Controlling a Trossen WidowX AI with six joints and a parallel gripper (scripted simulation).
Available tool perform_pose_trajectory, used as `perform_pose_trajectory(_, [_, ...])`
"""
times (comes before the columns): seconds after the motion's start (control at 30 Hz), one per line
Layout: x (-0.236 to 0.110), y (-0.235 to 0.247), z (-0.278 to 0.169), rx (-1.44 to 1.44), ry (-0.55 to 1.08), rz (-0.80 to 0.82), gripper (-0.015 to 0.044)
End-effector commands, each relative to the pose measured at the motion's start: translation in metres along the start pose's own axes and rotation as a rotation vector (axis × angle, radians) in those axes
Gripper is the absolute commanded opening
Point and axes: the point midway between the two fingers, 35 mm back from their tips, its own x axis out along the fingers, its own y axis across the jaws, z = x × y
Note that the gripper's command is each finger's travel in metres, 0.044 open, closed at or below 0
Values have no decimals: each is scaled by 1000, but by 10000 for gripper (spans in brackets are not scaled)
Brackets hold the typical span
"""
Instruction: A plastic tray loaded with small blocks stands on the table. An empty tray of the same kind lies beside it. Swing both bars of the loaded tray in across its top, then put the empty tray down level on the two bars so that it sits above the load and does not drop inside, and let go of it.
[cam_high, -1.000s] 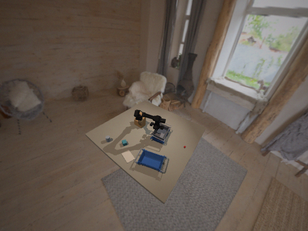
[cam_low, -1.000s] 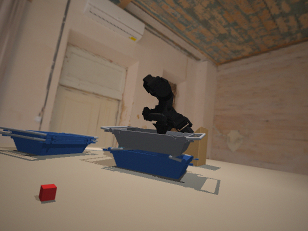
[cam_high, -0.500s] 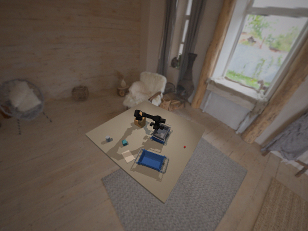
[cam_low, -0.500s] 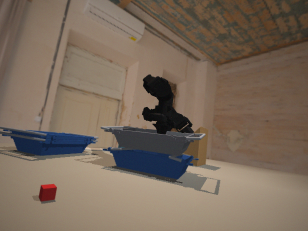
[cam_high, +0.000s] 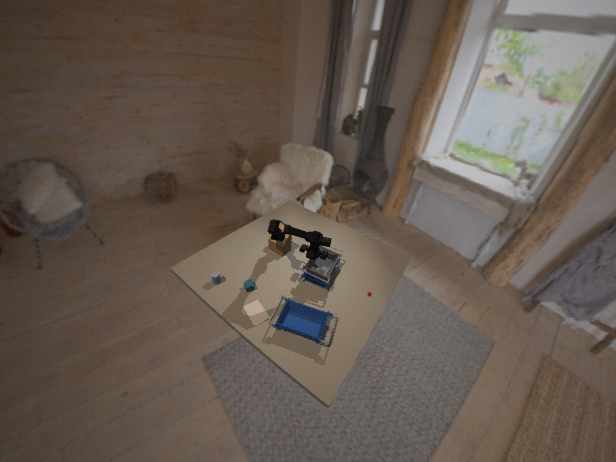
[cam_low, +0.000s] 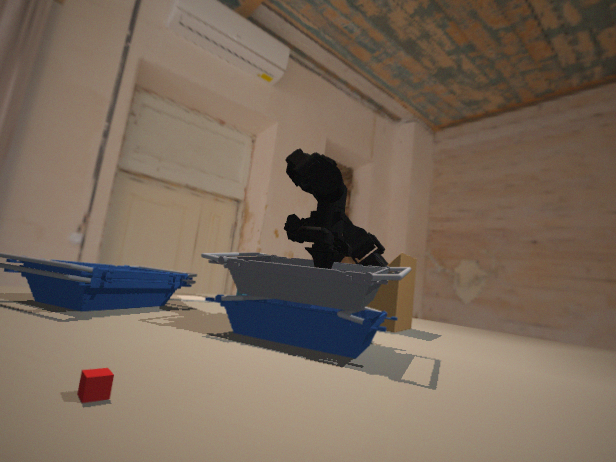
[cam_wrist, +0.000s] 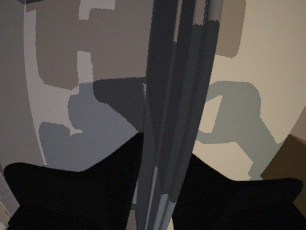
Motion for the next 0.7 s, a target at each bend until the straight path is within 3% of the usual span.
perform_pose_trajectory(0.0, [5,-6,1,-11,-1,-24,0])
perform_pose_trajectory(0.67, [1,0,0,0,0,-1,0])
